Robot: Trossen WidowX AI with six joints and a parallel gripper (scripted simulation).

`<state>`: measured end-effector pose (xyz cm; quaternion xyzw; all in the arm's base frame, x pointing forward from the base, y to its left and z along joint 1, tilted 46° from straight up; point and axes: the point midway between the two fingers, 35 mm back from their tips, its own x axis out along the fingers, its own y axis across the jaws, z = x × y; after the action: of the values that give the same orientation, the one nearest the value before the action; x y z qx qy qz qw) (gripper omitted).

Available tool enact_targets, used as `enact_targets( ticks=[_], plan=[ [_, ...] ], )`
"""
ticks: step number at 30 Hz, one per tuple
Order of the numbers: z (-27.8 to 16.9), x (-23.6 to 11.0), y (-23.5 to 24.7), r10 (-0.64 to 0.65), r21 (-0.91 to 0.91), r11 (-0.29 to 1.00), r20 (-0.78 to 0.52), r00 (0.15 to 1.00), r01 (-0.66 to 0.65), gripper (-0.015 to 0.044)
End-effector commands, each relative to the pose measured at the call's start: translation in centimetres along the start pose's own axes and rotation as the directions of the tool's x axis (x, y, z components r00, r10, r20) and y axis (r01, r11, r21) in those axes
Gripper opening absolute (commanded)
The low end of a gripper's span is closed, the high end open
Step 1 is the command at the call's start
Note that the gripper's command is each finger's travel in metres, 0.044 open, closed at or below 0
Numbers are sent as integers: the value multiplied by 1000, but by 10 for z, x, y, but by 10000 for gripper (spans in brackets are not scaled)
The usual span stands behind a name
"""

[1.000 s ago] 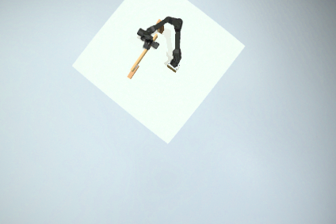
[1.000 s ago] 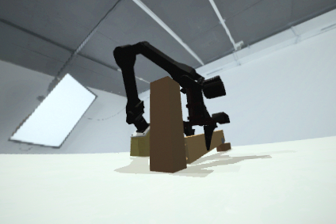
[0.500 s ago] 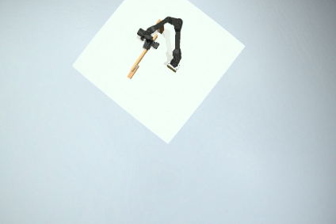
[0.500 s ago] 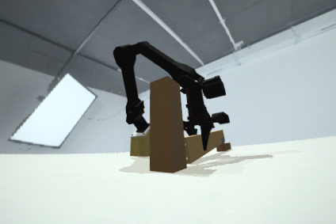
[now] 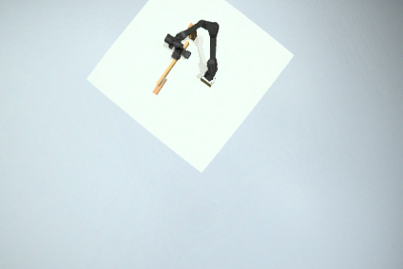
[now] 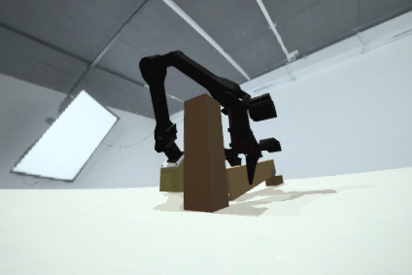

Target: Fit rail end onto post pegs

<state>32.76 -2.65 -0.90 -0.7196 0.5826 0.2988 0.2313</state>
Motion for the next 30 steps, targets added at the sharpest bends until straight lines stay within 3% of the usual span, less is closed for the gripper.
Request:
enact_targets(
  ticks=[1,30],
  plan=[
    [0,-4,-1,-5,-5,1000,0,1000,5,0],
    [0,-19,-5,-5,-4,1000,0,1000,5,0]
  ],
)
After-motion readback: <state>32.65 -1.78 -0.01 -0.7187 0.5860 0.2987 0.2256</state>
